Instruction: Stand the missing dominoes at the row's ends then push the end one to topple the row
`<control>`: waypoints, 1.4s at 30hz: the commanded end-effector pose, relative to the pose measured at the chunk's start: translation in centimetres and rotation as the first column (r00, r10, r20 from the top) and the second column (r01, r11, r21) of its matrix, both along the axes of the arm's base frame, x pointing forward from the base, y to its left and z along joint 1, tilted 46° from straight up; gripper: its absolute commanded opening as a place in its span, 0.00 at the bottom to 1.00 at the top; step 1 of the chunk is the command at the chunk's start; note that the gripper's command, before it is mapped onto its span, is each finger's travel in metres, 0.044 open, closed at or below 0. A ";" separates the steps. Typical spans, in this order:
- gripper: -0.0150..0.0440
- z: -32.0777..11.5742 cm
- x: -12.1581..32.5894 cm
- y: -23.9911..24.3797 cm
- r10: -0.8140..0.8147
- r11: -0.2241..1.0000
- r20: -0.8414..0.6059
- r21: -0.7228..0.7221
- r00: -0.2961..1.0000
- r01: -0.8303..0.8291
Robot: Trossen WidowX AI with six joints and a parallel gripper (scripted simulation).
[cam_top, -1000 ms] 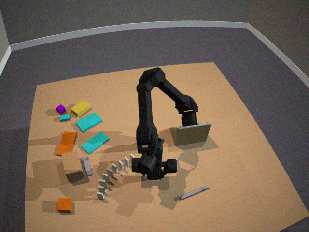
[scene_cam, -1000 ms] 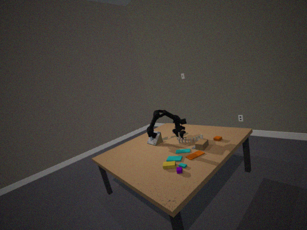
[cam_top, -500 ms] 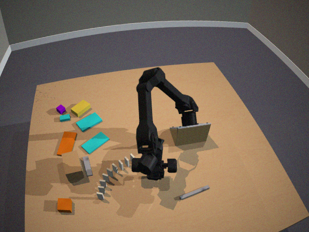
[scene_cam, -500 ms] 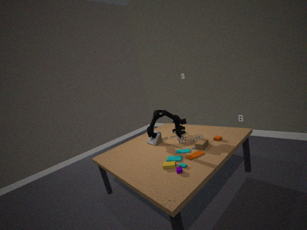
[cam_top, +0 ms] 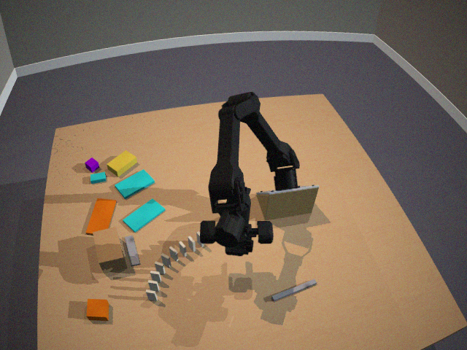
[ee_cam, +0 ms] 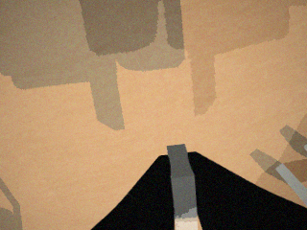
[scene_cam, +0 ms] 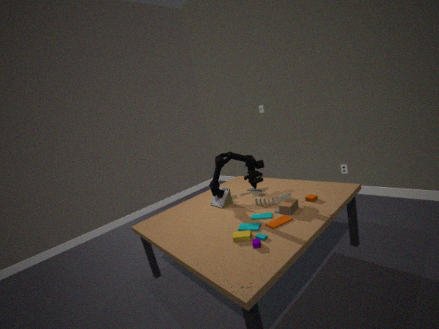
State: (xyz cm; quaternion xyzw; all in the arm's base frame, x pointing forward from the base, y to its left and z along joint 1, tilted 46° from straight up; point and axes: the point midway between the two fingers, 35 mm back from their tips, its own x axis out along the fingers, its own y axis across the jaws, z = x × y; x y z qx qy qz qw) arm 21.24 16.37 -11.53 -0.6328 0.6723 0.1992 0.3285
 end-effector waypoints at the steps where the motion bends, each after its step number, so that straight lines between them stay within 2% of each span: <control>1: 0.29 3.4 -0.3 3.5 -0.002 1.000 0.011 0.016 1.000 0.002; 4: 0.29 5.3 -0.6 5.3 -0.002 1.000 0.010 0.016 1.000 0.002; 8: 0.29 5.4 -0.6 5.5 -0.013 1.000 0.021 0.017 1.000 0.013; 10: 0.29 5.3 -0.9 5.6 -0.102 0.995 0.110 0.025 0.989 0.100; 13: 0.29 5.1 -1.4 5.8 -0.297 0.955 0.302 0.072 0.906 0.289; 16: 0.29 4.8 -1.9 6.0 -0.468 0.878 0.469 0.153 0.749 0.453; 19: 0.29 4.6 -2.4 6.2 -0.602 0.772 0.596 0.264 0.531 0.579; 22: 0.29 4.4 -2.9 6.4 -0.688 0.644 0.674 0.395 0.270 0.656; 24: 0.29 4.3 -3.1 6.5 -0.709 0.583 0.690 0.456 0.146 0.673; 38: 0.29 4.2 -3.2 6.5 -0.707 0.579 0.695 0.464 0.129 0.670; 42: 0.29 3.6 -3.6 5.6 -0.644 0.650 0.759 0.477 0.095 0.592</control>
